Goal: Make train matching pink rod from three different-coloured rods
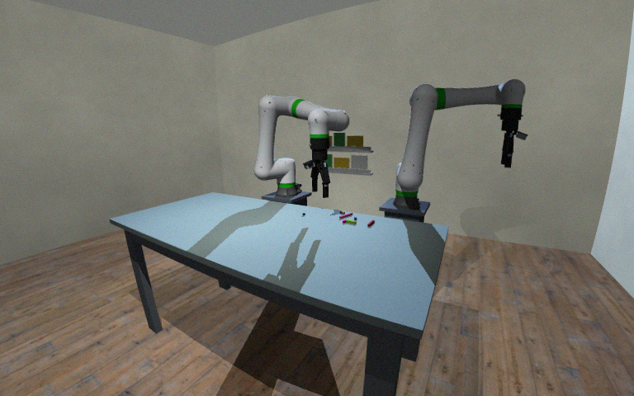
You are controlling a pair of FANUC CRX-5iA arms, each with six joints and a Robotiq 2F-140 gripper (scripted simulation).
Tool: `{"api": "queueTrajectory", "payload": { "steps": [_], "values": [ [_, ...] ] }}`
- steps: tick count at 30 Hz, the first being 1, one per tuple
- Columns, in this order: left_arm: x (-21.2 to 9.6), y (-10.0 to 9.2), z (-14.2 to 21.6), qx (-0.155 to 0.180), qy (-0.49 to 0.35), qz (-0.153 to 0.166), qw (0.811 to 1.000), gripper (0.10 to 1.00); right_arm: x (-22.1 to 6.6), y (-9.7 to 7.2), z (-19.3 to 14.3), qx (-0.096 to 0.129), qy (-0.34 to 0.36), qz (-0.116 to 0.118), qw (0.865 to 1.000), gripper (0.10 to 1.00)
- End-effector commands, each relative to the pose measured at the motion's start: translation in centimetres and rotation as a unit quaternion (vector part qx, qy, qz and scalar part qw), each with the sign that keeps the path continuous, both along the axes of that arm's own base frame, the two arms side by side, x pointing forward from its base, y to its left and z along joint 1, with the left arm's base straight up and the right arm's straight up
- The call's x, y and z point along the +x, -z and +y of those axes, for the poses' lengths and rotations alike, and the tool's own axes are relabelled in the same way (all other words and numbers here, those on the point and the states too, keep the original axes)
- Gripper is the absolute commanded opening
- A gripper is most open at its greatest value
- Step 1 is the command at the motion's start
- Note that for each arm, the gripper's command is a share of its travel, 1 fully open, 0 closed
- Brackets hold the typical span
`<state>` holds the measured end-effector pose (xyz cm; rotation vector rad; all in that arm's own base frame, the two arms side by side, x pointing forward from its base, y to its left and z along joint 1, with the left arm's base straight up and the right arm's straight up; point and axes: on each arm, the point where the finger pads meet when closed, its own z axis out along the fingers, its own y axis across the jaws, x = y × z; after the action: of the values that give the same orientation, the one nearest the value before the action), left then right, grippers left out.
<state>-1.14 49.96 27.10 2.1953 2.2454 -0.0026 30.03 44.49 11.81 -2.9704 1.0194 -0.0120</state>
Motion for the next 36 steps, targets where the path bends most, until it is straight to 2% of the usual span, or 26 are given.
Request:
{"api": "queueTrajectory", "payload": {
  "steps": [1, 10, 12, 13, 19, 27, 29, 30, 36],
  "values": [
    [0.0, -0.1, 0.0, 0.001, 0.0, 0.0, 1.0, 1.0, -0.6, 0.0, 0.9, 0.001, -0.084, 0.003, 0.996, 1.0],
    [0.0, -0.1, 0.0, 0.001, 0.0, 0.0, 1.0, 1.0, -1.6, 0.2, 2.4, 0.0, -0.218, 0.003, 0.976, 1.0],
    [0.0, -0.1, 0.0, 0.001, 0.0, 0.0, 1.0, 1.0, -1.6, 0.2, 2.4, 0.0, -0.218, 0.003, 0.976, 1.0],
    [0.0, -0.1, 0.0, 0.001, 0.0, 0.0, 1.0, 1.0, -2.0, 0.3, 2.8, 0.0, -0.261, 0.003, 0.965, 1.0],
    [0.0, -0.1, 0.0, 0.001, 0.0, 0.0, 1.0, 1.0, -2.7, 0.5, 3.7, 0.0, -0.342, 0.003, 0.94, 1.0],
    [0.0, -0.1, 0.0, 0.001, 0.0, 0.0, 1.0, 1.0, -3.8, 0.7, 5.0, -0.001, -0.453, 0.003, 0.891, 1.0],
    [0.0, -0.1, 0.0, 0.001, 0.0, 0.0, 1.0, 1.0, -3.8, 0.7, 5.0, -0.001, -0.453, 0.003, 0.891, 1.0],
    [0.0, -0.1, 0.0, 0.001, 0.0, 0.0, 1.0, 1.0, -4.2, 0.8, 5.4, -0.001, -0.492, 0.003, 0.87, 1.0],
    [0.0, -0.1, 0.0, 0.001, 0.0, 0.0, 1.0, 1.0, -4.9, 0.9, 6.3, -0.001, -0.564, 0.003, 0.826, 1.0]
  ]
}}
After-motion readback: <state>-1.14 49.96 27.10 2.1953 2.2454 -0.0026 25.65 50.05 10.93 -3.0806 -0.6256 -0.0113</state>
